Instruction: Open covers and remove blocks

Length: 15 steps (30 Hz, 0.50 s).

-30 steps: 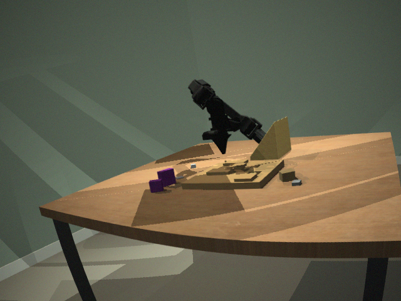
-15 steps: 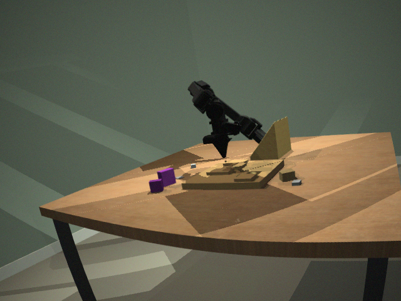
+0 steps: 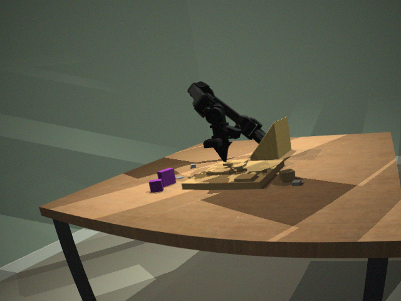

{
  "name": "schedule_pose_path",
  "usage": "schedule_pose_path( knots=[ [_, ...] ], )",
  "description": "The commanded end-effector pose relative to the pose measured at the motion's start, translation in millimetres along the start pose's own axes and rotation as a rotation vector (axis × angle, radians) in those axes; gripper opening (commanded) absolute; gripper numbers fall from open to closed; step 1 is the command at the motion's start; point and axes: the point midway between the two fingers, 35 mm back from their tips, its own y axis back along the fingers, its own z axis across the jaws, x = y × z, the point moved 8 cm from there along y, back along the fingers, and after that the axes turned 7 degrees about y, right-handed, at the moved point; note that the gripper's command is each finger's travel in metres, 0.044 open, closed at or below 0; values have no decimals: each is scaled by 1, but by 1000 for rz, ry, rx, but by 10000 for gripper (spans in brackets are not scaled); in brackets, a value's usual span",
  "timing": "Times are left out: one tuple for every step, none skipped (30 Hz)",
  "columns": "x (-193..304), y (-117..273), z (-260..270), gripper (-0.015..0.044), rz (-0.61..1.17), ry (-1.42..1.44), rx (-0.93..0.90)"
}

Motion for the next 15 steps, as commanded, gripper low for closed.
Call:
schedule_pose_path(
  knots=[
    [1, -5, 1, 0, 4, 3, -4],
    [1, -6, 1, 0, 4, 2, -4],
    [1, -7, 1, 0, 4, 2, -4],
    [1, -8, 1, 0, 4, 2, -4],
    [1, -9, 1, 0, 4, 2, -4],
    [1, -10, 1, 0, 4, 2, -4],
    [1, -10, 1, 0, 5, 2, -4],
    [1, -11, 1, 0, 5, 2, -4],
    [1, -12, 1, 0, 5, 2, -4],
    [1, -13, 1, 0, 5, 2, -4],
    [1, -14, 1, 0, 5, 2, -4],
    [1, -15, 1, 0, 5, 2, -4],
    [1, -16, 1, 0, 5, 2, -4],
    [1, -17, 1, 0, 5, 2, -4],
    [1, -18, 1, 0, 6, 2, -4]
  ],
)
